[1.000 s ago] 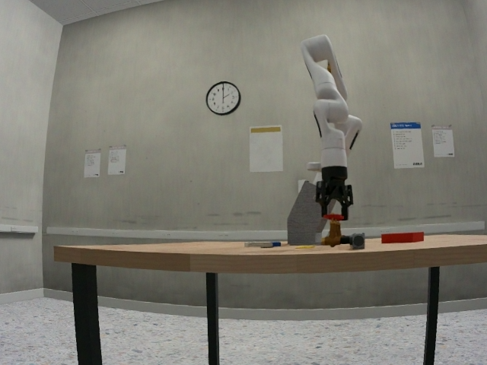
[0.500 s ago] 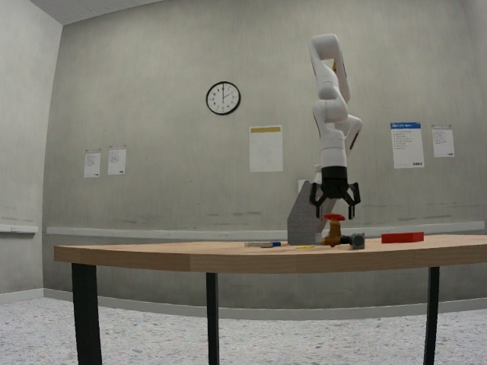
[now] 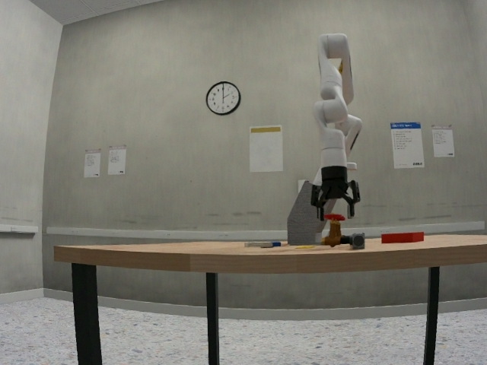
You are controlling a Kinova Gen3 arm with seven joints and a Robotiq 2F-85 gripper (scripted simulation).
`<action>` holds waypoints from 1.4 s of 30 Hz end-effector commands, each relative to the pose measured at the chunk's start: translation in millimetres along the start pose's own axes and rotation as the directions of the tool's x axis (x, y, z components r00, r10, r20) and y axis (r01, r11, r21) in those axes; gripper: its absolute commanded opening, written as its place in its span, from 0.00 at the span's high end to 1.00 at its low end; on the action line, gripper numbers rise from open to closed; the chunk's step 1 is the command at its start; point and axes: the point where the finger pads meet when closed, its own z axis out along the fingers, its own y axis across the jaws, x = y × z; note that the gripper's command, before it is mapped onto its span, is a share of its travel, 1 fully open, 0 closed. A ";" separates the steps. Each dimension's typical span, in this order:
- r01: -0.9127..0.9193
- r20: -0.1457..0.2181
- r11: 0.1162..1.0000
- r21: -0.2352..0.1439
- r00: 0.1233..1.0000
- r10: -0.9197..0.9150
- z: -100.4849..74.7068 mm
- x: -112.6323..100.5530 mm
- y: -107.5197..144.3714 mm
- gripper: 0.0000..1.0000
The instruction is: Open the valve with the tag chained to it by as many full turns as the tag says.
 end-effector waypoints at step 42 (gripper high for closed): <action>-0.849 0.009 0.529 0.002 0.529 0.849 -0.8 -0.6 0.1 0.00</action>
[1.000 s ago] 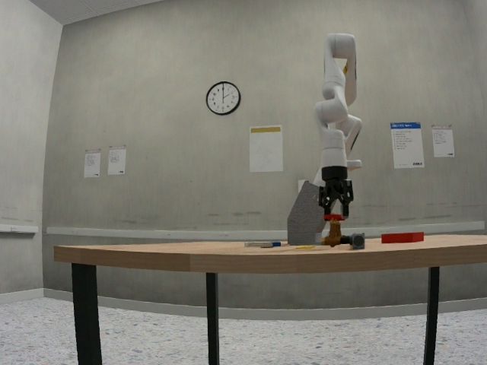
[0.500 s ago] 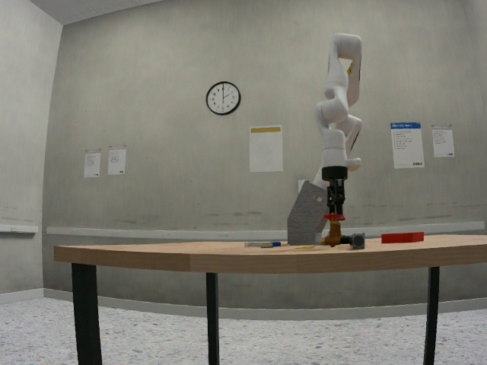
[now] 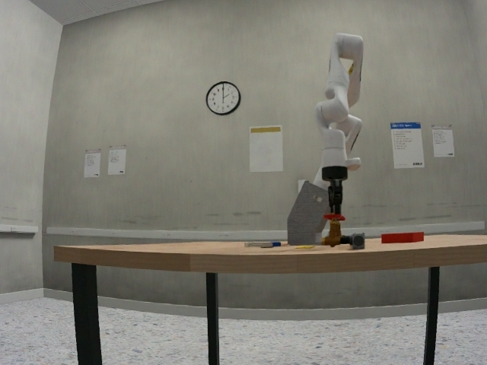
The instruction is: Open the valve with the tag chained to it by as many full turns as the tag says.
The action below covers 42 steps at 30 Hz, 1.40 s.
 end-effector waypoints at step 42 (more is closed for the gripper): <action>0.046 0.001 0.999 -0.002 0.999 -0.046 -1.0 -0.3 0.9 0.48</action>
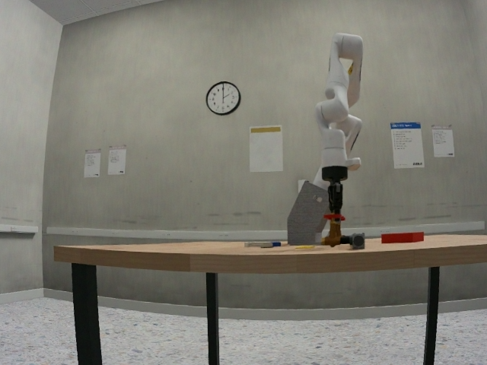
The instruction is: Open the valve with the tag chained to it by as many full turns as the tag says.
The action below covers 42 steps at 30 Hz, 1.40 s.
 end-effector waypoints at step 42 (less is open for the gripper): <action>0.993 0.002 0.119 0.001 0.119 -0.993 -0.7 -0.4 0.7 0.48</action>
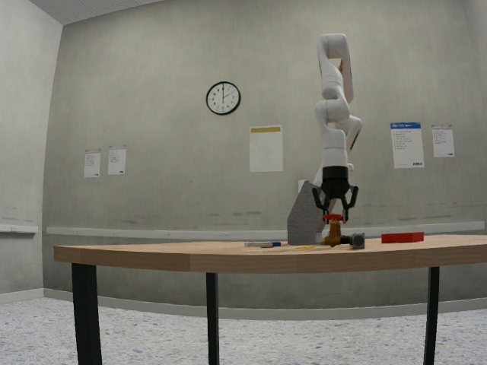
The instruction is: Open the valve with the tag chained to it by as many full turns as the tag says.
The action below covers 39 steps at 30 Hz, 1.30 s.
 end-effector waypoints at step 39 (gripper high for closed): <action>1.000 0.011 0.026 0.000 0.026 -1.000 -0.7 -0.3 -0.2 0.48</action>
